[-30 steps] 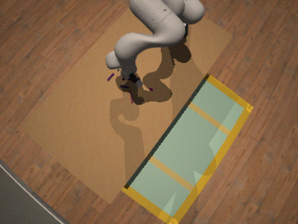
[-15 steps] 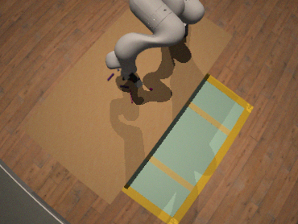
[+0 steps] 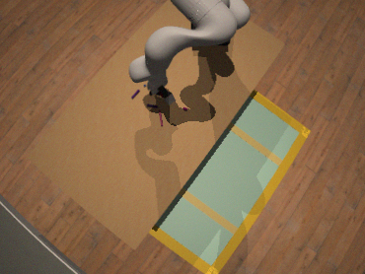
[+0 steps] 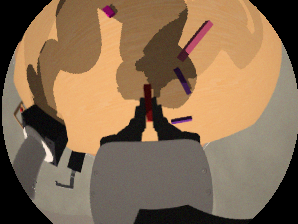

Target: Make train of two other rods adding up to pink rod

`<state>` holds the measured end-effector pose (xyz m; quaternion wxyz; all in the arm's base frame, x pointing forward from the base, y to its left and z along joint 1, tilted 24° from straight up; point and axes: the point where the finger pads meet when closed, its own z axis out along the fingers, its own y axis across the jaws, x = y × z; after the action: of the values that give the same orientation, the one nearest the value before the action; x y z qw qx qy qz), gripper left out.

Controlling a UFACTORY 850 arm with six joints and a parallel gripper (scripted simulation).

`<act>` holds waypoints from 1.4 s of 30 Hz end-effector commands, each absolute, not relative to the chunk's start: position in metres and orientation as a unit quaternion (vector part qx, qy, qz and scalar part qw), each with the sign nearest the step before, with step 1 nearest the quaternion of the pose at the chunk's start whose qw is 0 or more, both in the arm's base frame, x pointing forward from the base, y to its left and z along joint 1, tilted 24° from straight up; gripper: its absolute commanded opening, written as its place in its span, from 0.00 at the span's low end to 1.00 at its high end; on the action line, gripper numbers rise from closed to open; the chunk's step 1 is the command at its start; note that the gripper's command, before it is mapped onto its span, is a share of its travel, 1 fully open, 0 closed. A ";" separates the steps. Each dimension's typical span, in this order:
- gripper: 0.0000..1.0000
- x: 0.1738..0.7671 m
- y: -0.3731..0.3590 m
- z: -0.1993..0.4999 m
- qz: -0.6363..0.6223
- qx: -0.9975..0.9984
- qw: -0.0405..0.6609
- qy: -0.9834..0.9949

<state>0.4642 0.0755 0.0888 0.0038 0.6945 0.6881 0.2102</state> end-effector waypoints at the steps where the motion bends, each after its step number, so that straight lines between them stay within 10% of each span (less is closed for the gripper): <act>1: 0.04 0.453 0.065 0.124 0.209 0.694 -0.001 0.689; 42: 0.04 0.416 0.162 0.170 0.204 0.524 0.045 0.826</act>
<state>0.4165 0.1584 0.1686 0.0394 0.5298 0.8228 0.2019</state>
